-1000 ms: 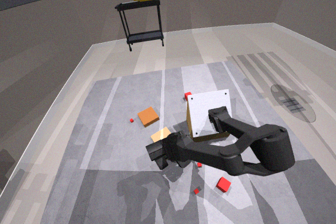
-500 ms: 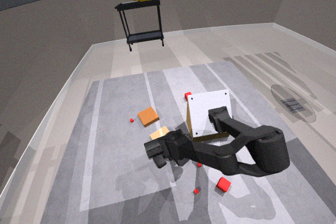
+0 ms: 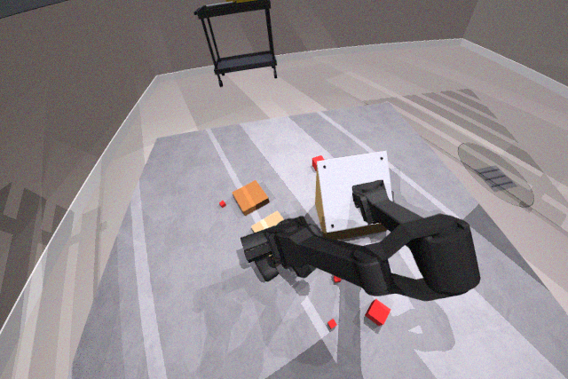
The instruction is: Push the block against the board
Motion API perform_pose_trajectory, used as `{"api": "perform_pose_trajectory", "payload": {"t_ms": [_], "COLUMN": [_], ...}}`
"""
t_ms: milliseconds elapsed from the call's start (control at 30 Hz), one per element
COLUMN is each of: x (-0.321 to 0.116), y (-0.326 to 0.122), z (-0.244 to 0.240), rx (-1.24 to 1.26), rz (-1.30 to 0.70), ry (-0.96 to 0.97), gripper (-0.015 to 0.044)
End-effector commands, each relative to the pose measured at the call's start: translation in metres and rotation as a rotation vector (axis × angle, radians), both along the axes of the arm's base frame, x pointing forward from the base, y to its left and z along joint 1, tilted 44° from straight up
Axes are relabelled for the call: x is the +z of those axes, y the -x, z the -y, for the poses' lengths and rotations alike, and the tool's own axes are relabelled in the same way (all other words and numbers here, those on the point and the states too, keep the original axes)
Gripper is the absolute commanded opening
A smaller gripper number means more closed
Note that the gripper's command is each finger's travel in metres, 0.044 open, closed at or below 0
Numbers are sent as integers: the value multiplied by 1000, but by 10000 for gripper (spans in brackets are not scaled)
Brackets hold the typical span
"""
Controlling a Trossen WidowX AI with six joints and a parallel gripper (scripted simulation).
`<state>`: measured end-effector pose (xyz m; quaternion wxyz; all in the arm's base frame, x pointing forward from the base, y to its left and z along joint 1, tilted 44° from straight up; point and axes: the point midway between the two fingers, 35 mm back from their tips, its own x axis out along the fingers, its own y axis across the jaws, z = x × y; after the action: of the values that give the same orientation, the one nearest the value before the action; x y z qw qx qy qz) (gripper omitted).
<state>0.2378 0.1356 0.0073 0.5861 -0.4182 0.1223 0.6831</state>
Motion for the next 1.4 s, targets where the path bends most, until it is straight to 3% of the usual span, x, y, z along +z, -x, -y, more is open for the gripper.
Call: {"api": "perform_pose_trajectory", "payload": {"t_ms": [0,1367], "x": [-4,-22], "y": [-3,-15], "z": [3,23], "rx": [1,1], "rz": [0,0], "ry": [7,8], "gripper": [0,0]}}
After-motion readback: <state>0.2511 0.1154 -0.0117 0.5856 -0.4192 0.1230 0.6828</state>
